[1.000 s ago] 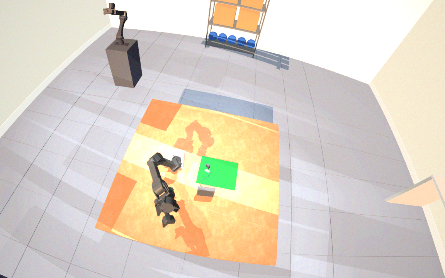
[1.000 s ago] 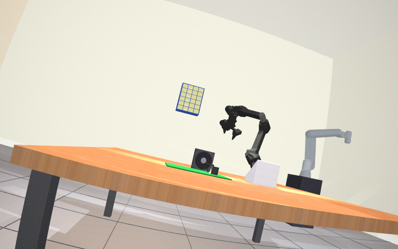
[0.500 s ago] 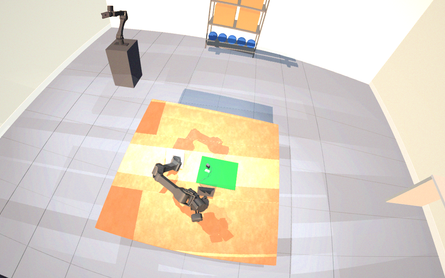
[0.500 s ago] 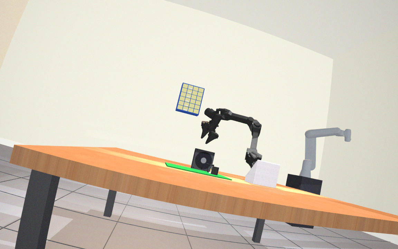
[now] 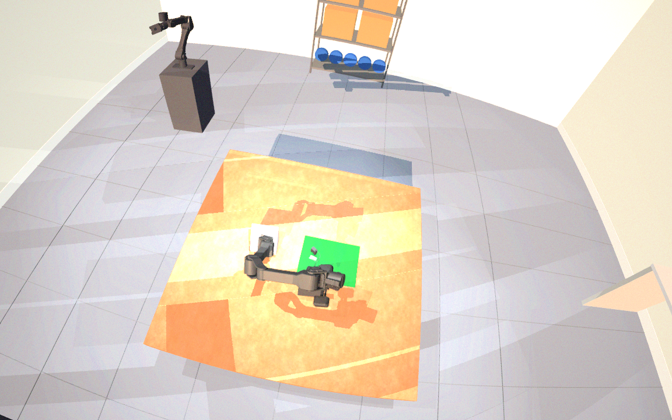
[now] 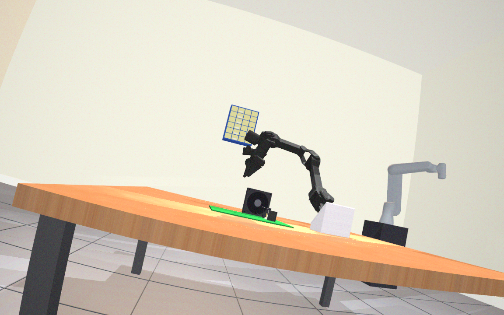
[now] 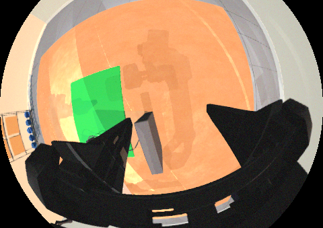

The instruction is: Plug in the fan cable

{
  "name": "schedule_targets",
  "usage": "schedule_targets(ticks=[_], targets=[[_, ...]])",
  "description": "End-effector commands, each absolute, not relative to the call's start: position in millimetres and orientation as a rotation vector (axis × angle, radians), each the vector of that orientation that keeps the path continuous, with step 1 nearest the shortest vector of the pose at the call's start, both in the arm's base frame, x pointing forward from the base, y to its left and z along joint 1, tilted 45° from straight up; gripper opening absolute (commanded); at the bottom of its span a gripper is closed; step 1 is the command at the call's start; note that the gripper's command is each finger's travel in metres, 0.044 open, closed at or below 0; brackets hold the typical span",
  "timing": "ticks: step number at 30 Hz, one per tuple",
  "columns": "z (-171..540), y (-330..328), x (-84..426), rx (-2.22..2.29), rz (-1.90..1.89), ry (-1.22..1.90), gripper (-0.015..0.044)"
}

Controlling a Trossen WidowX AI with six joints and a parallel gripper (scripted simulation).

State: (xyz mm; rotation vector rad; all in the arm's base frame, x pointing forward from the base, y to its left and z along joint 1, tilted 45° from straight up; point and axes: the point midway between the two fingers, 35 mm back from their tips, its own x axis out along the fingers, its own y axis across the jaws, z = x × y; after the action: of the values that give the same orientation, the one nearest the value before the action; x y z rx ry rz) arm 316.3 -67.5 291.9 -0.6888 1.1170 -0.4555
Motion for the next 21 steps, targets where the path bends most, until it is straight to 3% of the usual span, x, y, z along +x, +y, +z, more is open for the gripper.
schedule_targets(ticks=[1,21], targets=[[241,-17,324,-0.571,-0.44,1.164,0.044],[100,119,247,-0.144,-0.89,1.184,0.044]])
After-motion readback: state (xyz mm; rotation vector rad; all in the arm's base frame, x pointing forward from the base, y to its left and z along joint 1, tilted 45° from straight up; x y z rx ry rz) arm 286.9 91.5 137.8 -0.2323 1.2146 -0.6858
